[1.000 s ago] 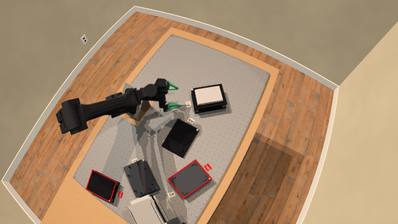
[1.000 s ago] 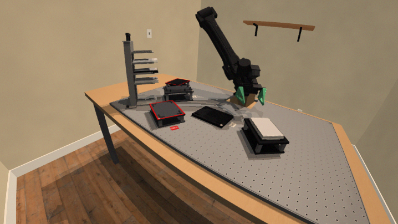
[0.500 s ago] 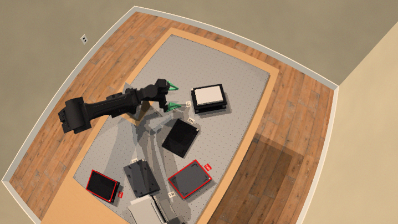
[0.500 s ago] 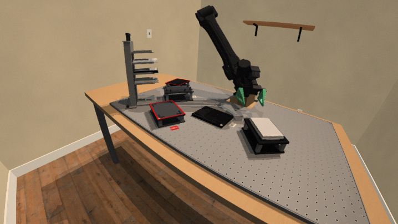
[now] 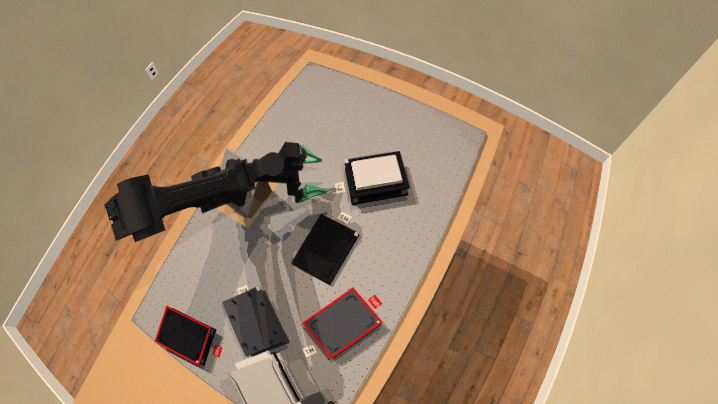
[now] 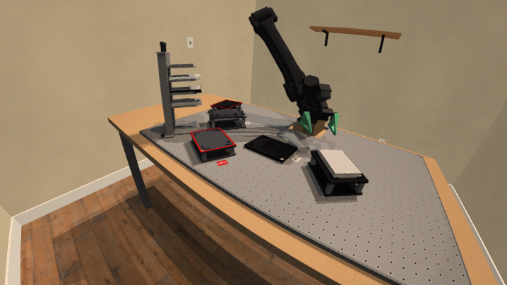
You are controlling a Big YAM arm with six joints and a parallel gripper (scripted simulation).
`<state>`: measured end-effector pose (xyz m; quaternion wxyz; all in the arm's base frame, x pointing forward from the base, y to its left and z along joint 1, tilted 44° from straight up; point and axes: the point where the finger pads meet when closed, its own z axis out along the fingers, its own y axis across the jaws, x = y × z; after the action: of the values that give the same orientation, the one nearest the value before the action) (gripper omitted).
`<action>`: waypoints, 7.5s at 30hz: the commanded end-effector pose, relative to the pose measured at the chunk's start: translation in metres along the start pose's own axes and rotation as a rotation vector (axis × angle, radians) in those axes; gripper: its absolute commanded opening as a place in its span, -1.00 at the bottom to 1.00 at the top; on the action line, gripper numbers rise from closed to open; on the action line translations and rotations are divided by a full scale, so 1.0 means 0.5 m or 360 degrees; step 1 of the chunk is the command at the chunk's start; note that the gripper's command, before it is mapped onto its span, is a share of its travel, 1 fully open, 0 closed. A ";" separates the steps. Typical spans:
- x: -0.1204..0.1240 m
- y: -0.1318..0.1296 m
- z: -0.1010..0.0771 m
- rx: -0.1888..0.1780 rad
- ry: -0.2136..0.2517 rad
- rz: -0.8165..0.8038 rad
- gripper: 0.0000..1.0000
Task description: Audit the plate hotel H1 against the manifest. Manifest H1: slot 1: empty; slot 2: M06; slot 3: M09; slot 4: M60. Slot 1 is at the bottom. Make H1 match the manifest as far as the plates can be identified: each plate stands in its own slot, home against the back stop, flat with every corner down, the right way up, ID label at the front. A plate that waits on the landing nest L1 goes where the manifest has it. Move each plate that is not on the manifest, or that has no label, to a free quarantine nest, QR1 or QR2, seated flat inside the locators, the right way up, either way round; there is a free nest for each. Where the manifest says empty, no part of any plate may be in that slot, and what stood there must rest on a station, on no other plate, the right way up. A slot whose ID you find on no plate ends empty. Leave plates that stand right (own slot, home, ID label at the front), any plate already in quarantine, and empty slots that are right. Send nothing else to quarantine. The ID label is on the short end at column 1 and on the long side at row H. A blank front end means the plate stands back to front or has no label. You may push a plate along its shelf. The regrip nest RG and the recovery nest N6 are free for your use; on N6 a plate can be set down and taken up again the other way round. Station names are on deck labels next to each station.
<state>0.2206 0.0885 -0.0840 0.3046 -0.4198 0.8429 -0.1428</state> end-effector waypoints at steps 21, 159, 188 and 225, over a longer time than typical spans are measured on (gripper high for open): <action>0.014 -0.009 0.012 0.0020 -0.0018 -0.0006 1.00; -0.338 -0.078 -0.170 0.0026 -0.0085 0.0035 1.00; -0.299 -0.235 -0.161 0.0135 -0.0048 0.0062 1.00; -0.251 -0.405 -0.241 0.0867 -0.0043 0.0509 1.00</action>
<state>0.3239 0.0591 0.1554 0.4205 -0.2038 0.8268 -0.3130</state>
